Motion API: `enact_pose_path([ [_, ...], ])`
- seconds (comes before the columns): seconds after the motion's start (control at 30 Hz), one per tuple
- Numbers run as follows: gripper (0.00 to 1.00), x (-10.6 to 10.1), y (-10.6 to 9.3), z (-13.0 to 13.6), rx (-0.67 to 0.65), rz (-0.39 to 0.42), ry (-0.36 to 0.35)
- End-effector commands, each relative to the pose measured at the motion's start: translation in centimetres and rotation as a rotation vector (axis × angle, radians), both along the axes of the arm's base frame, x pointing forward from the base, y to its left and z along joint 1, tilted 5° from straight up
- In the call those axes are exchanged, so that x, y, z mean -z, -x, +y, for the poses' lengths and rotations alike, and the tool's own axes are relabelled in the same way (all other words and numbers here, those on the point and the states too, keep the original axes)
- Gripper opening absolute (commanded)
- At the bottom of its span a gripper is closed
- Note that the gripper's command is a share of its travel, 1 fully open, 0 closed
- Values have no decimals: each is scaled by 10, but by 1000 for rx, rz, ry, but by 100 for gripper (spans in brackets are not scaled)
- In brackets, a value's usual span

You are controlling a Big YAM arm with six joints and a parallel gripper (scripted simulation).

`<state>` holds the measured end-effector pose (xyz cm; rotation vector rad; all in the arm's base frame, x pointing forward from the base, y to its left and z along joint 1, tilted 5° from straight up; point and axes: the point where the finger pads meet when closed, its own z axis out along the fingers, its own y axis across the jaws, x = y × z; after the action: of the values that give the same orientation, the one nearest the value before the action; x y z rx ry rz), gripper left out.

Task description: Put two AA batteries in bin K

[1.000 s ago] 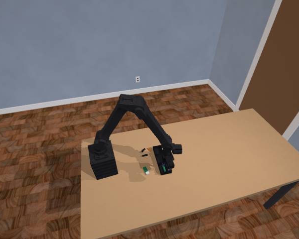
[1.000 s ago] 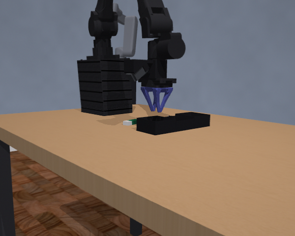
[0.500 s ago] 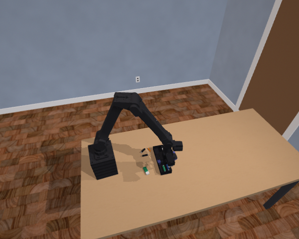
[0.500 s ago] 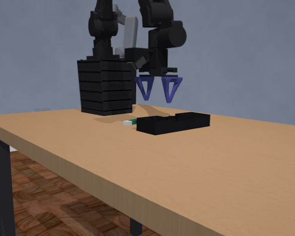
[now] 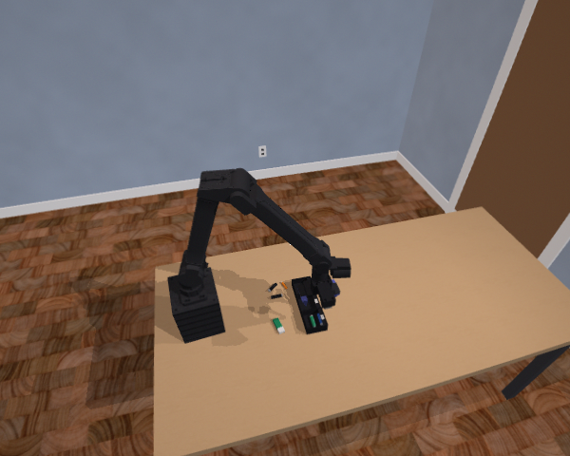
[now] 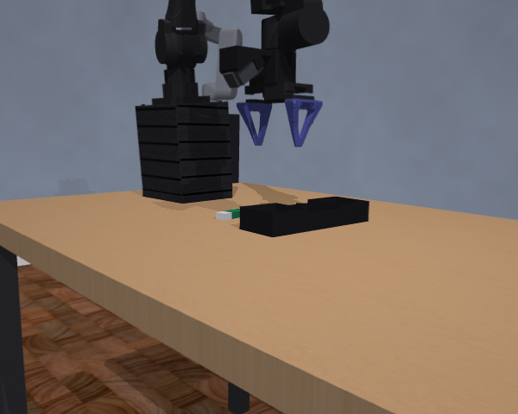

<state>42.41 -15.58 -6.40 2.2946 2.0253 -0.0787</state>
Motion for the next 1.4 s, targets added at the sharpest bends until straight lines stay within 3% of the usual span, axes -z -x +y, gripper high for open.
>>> enact_pose_path([
  [0.0, 100, -28, -17, 2, 0, -33, 16],
  [0.37, 100, -79, -23, 4, 1, -49, 21],
  [0.43, 100, -79, -23, 4, 1, -49, 21],
  [0.47, 100, -52, 4, 11, 4, 32, -4],
  [0.57, 100, -96, -22, 6, 0, -51, 21],
  [0.67, 100, -96, -22, 5, 2, -51, 21],
  [0.7, 100, -80, -10, 4, 1, -20, 12],
  [0.8, 100, -79, -18, 5, 5, -14, 10],
  [1.37, 100, -74, -13, 7, 4, -6, 8],
])
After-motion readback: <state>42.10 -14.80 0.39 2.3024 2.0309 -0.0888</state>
